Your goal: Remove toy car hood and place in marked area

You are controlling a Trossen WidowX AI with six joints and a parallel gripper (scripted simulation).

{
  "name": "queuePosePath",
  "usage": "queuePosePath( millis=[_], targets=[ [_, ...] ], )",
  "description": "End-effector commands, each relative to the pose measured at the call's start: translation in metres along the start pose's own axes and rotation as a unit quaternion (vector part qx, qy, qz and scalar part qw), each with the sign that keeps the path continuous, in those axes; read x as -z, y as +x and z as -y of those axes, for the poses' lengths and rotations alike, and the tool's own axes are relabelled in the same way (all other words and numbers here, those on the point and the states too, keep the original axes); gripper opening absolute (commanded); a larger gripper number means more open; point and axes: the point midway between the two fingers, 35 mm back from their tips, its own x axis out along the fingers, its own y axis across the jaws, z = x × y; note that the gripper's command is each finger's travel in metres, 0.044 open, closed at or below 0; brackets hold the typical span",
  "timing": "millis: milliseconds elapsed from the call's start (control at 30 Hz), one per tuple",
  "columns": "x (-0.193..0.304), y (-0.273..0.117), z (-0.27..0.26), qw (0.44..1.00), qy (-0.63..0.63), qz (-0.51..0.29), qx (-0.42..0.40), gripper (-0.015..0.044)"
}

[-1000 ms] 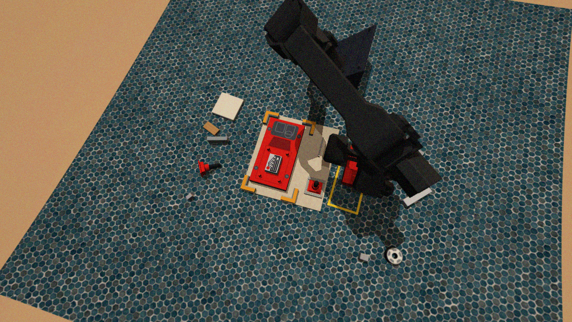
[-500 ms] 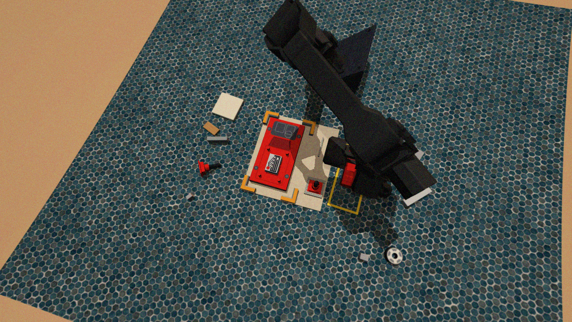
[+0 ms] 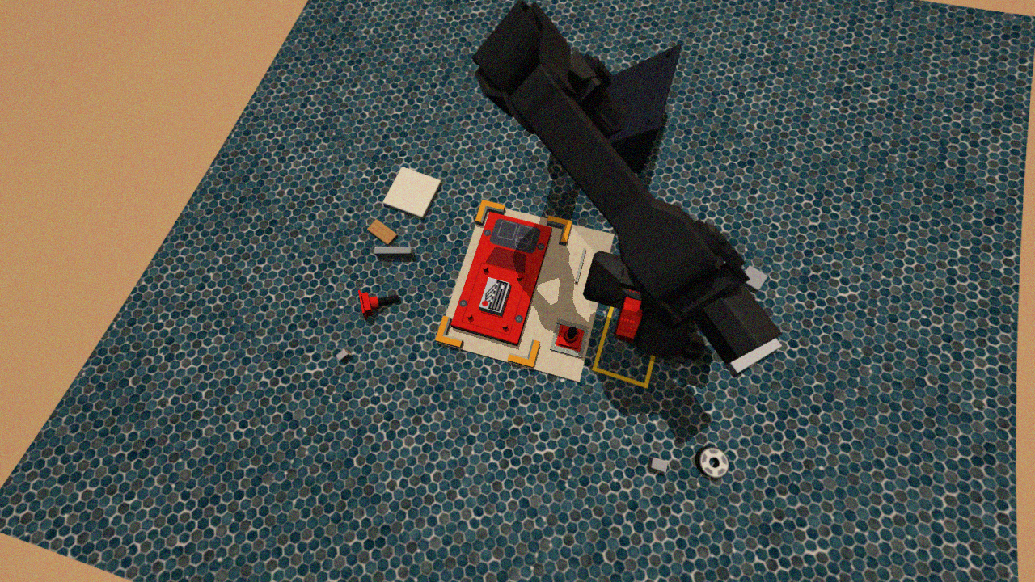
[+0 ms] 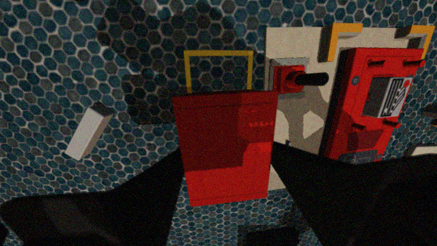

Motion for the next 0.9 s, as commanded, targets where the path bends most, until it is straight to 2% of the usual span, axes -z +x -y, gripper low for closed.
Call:
queuePosePath(
  millis=[0, 867],
  targets=[
    [0.000, 0.005, 0.000, 1.000, -0.003, 0.000, 0.002, 0.0000],
    [0.001, 0.028, 0.001, 1.000, -0.003, 0.000, 0.003, 0.0000]
  ],
)
